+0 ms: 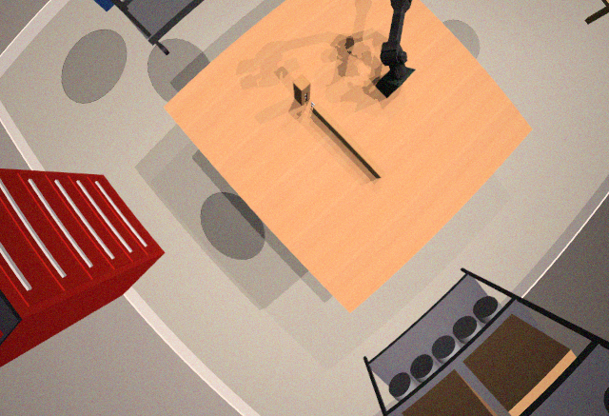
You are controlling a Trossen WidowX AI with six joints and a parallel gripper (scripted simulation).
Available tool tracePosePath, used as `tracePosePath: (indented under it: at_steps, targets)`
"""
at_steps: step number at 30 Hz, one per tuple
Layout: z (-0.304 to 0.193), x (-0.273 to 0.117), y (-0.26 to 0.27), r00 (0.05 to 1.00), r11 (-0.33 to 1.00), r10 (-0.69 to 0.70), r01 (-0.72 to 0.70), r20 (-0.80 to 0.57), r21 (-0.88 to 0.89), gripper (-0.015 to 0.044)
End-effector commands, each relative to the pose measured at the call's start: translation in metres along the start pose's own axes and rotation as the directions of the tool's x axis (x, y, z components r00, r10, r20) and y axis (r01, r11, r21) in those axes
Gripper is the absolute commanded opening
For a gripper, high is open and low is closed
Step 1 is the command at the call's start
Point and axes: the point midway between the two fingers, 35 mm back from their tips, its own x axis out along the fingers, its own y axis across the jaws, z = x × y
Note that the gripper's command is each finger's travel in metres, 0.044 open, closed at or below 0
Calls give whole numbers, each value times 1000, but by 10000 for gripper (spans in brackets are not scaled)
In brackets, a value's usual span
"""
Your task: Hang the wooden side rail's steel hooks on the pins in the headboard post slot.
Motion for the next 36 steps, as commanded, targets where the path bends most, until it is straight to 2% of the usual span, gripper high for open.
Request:
tracePosePath:
  at_steps: [1,2,9,14,19,27,32,36]
  targets:
    - [1,0,1,1000,1000,2,-2,5,-9,426]
    - [6,0,4,1000,999,7,-6,22,-36,440]
    - [66,-3,39,967,919,72,30,243,-393,440]
    - [112,-11,60,911,789,107,167,399,-592,440]
    - [157,-23,78,828,612,130,366,545,-701,440]
    - [225,-52,97,649,260,144,704,747,-661,440]
    - [264,-74,104,513,14,137,855,848,-519,440]
    - [293,-94,106,393,-187,125,911,911,-368,440]
